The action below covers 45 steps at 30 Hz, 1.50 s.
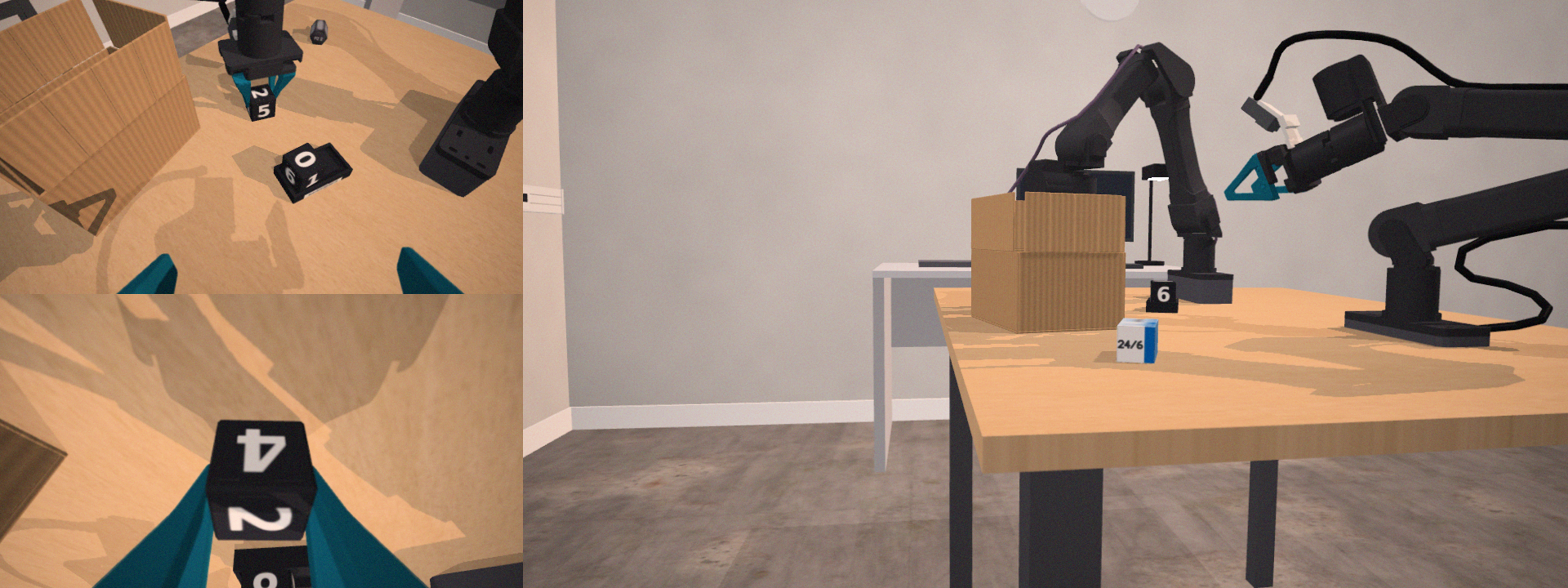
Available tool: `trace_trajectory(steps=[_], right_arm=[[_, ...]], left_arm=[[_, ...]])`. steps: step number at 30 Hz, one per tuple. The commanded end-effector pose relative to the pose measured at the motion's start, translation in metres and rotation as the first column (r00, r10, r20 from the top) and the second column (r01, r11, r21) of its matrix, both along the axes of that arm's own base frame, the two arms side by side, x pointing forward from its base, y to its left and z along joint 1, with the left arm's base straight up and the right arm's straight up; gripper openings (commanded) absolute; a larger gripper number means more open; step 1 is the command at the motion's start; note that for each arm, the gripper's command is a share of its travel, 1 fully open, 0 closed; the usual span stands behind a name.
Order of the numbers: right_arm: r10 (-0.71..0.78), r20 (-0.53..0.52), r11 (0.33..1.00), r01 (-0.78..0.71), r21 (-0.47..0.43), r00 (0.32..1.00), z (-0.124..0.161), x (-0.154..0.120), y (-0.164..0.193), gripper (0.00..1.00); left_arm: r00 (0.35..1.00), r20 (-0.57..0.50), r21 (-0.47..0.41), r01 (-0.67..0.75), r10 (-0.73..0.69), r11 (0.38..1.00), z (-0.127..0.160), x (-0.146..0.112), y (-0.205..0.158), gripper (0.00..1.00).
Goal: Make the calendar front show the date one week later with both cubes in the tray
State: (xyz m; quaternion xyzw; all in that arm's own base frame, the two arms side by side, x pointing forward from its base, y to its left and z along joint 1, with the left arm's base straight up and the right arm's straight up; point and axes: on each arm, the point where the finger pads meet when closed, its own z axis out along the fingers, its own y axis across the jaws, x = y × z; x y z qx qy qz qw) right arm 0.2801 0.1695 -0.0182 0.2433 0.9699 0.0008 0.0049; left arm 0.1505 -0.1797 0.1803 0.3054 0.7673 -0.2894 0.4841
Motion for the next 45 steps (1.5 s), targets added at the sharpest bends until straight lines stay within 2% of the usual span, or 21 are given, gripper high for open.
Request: trace_trajectory(steps=[1, 4, 5, 6, 7, 8, 24, 27, 28, 30, 35, 42, 45], right_arm=[[0.000, -0.003, 1.000, 0.000, -0.009, 1.000, 0.003, -0.001, -0.004, 0.35], [0.000, -0.003, 1.000, 0.000, -0.009, 1.000, 0.003, -0.001, -0.004, 0.35], [0.000, -0.003, 1.000, 0.000, -0.009, 1.000, 0.003, -0.001, -0.004, 0.47], [0.000, 0.002, 1.000, 0.000, 0.000, 1.000, 0.002, 0.000, -0.001, 0.51], [0.000, -0.006, 1.000, 0.000, -0.010, 1.000, 0.003, -0.004, -0.006, 0.63], [0.001, -0.002, 1.000, -0.001, -0.008, 1.000, 0.005, -0.003, -0.007, 0.64], [-0.002, 0.050, 1.000, 0.001, 0.023, 0.999, 0.038, 0.007, -0.003, 0.64], [0.008, 0.050, 1.000, -0.009, 0.023, 0.999, 0.046, 0.005, 0.000, 0.98], [0.009, 0.050, 1.000, -0.010, 0.023, 0.999, 0.051, 0.004, 0.001, 1.00], [0.009, 0.050, 1.000, -0.010, 0.023, 0.999, 0.051, 0.004, 0.001, 1.00], [-0.004, 0.049, 1.000, 0.003, 0.025, 0.999, 0.081, 0.004, -0.001, 1.00], [-0.001, -0.002, 1.000, 0.001, -0.008, 1.000, 0.064, 0.000, 0.002, 1.00], [0.048, 0.029, 0.999, -0.048, 0.002, 0.998, 0.067, 0.007, 0.002, 1.00]], left_arm=[[1.000, 0.014, -0.012, 0.000, 0.000, 1.000, 0.005, 0.002, -0.002, 1.00], [1.000, 0.014, -0.012, 0.000, 0.000, 1.000, 0.005, 0.002, -0.002, 1.00], [1.000, 0.014, -0.012, 0.000, 0.000, 1.000, 0.005, 0.002, -0.002, 1.00], [1.000, 0.014, -0.012, 0.000, 0.000, 1.000, 0.005, 0.002, -0.002, 1.00], [1.000, 0.014, -0.012, 0.000, 0.000, 1.000, 0.005, 0.002, -0.002, 1.00], [1.000, 0.014, -0.012, 0.000, 0.000, 1.000, 0.005, 0.002, -0.002, 1.00], [1.000, 0.014, -0.012, 0.000, 0.000, 1.000, 0.005, 0.002, -0.002, 1.00], [1.000, 0.014, -0.012, 0.000, 0.000, 1.000, 0.005, 0.002, -0.002, 1.00], [1.000, 0.014, -0.012, 0.000, 0.000, 1.000, 0.005, 0.002, -0.002, 1.00], [1.000, 0.014, -0.012, 0.000, 0.000, 1.000, 0.005, 0.002, -0.002, 1.00], [1.000, 0.014, -0.012, 0.000, 0.000, 1.000, 0.005, 0.002, -0.002, 1.00], [1.000, 0.014, -0.012, 0.000, 0.000, 1.000, 0.005, 0.002, -0.002, 1.00], [1.000, -0.008, 0.011, -0.008, 0.008, 1.000, -0.001, 0.002, 0.000, 1.00]])
